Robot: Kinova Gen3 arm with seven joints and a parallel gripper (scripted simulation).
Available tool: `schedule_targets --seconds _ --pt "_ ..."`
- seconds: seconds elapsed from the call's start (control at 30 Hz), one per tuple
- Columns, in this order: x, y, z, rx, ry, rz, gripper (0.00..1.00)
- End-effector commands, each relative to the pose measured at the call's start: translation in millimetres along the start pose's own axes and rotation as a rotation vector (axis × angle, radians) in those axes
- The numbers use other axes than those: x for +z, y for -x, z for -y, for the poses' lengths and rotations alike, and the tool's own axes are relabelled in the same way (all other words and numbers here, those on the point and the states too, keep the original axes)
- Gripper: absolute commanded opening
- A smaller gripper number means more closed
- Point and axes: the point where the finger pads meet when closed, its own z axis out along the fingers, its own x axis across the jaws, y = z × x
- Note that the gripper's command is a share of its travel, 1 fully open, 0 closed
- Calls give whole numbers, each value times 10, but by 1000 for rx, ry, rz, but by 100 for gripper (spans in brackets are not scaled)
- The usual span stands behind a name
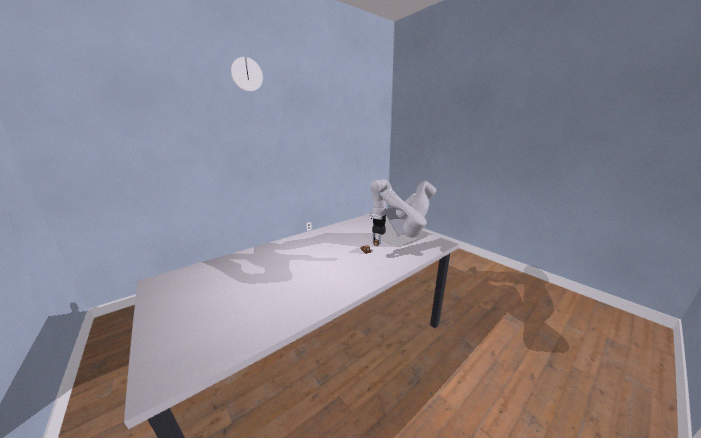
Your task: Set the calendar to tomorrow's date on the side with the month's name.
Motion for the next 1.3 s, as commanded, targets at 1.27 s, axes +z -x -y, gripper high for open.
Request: schedule_targets --seconds 1.27 --pt "-9 -228 -110 569 -2 -2 57"
